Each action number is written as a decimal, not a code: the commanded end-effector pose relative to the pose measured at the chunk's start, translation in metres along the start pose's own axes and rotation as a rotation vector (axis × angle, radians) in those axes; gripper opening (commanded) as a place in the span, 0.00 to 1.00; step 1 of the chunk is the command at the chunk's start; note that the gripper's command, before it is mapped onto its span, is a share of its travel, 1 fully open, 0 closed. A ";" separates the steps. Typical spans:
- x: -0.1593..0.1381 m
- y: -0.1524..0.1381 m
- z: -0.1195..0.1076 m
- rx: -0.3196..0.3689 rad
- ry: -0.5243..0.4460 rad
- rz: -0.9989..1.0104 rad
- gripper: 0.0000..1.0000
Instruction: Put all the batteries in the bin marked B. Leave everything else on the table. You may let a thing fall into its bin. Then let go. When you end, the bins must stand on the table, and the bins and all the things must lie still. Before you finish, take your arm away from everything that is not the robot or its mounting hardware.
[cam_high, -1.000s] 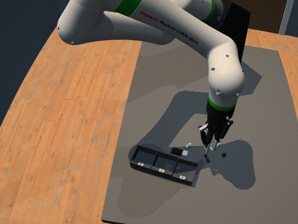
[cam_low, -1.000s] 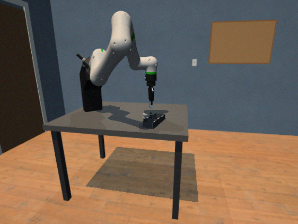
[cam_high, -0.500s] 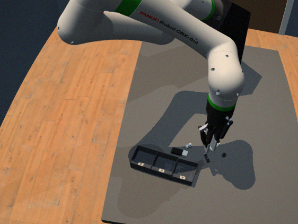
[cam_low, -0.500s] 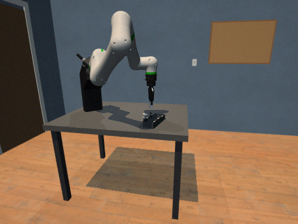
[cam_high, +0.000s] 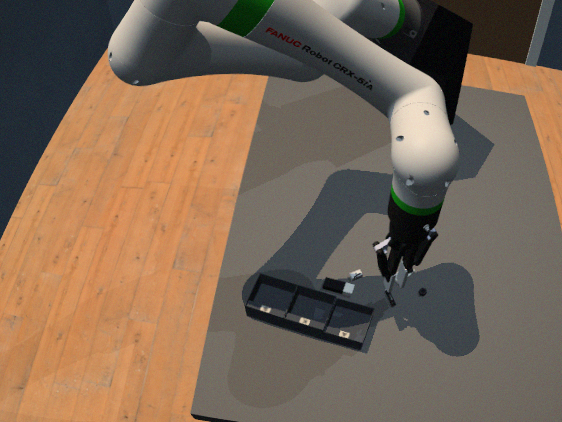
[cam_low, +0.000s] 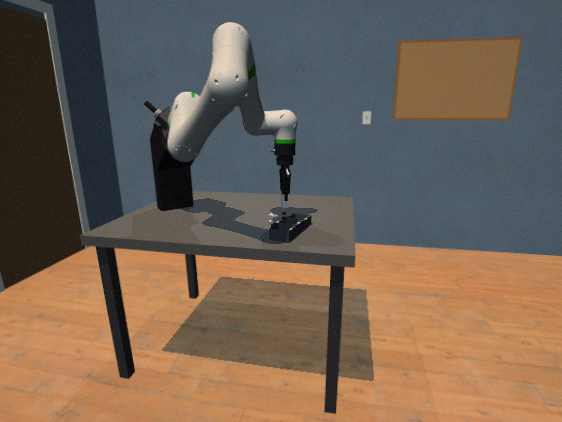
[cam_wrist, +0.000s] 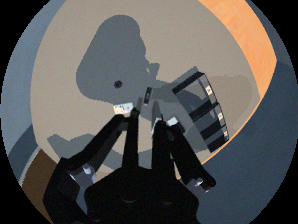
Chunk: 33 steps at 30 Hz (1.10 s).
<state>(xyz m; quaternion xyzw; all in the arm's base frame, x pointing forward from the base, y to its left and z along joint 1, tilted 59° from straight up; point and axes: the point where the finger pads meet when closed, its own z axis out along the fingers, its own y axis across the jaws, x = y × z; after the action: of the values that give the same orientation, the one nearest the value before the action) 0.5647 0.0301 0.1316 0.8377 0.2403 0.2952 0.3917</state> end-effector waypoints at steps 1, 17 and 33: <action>0.001 0.000 0.005 0.000 0.002 0.000 0.15; 0.001 0.000 0.046 0.000 0.002 0.000 0.15; 0.001 0.000 0.056 0.000 0.002 0.000 0.15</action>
<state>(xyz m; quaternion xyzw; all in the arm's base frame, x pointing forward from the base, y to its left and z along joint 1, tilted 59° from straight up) 0.6032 0.0017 0.1030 0.8374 0.2404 0.2960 0.3917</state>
